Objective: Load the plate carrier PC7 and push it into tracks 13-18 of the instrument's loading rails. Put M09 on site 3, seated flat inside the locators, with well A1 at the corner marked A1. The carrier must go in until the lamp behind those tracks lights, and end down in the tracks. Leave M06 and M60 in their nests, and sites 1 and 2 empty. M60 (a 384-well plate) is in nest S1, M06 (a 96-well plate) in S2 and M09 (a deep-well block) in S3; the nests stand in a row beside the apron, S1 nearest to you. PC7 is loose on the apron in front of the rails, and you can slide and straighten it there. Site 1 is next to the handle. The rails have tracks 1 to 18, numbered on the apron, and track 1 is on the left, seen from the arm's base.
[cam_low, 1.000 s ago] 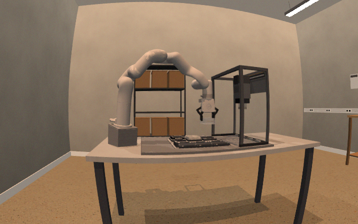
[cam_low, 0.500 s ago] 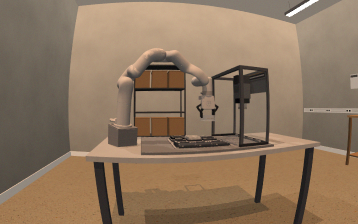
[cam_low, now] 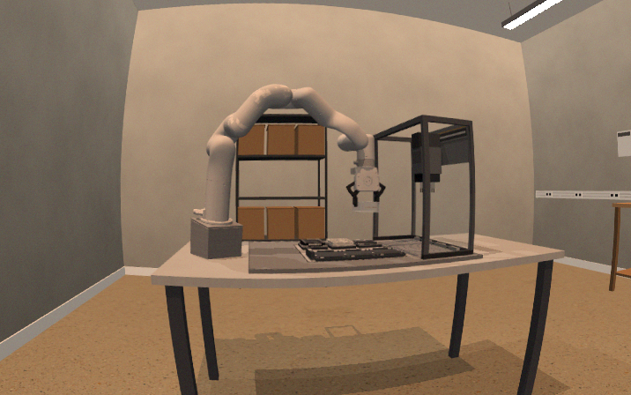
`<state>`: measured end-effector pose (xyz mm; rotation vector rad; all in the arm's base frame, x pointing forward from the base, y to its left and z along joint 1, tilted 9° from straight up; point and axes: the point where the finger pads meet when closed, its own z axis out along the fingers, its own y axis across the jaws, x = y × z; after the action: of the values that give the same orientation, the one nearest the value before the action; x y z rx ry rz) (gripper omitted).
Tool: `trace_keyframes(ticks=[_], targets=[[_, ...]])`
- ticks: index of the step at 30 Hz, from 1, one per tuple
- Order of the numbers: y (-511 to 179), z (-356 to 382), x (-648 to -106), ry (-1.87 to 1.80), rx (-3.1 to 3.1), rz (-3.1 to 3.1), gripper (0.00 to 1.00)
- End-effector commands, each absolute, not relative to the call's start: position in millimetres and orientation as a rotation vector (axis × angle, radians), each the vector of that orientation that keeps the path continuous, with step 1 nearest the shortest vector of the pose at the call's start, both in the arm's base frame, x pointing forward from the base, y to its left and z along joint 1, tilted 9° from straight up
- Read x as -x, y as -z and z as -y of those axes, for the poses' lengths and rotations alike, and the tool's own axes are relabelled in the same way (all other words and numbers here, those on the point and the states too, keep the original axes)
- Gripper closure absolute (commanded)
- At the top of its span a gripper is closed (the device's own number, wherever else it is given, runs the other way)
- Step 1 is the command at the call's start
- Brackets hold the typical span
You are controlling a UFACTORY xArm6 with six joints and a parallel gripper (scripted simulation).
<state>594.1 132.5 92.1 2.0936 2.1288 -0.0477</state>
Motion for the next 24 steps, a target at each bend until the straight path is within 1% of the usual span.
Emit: trace_keyframes(ticks=[1,24], targets=[[-97,-113,-596,0.039,-2.098,-2.120,1.00],[-111,-9,-595,0.040,-2.098,-2.119,1.00]])
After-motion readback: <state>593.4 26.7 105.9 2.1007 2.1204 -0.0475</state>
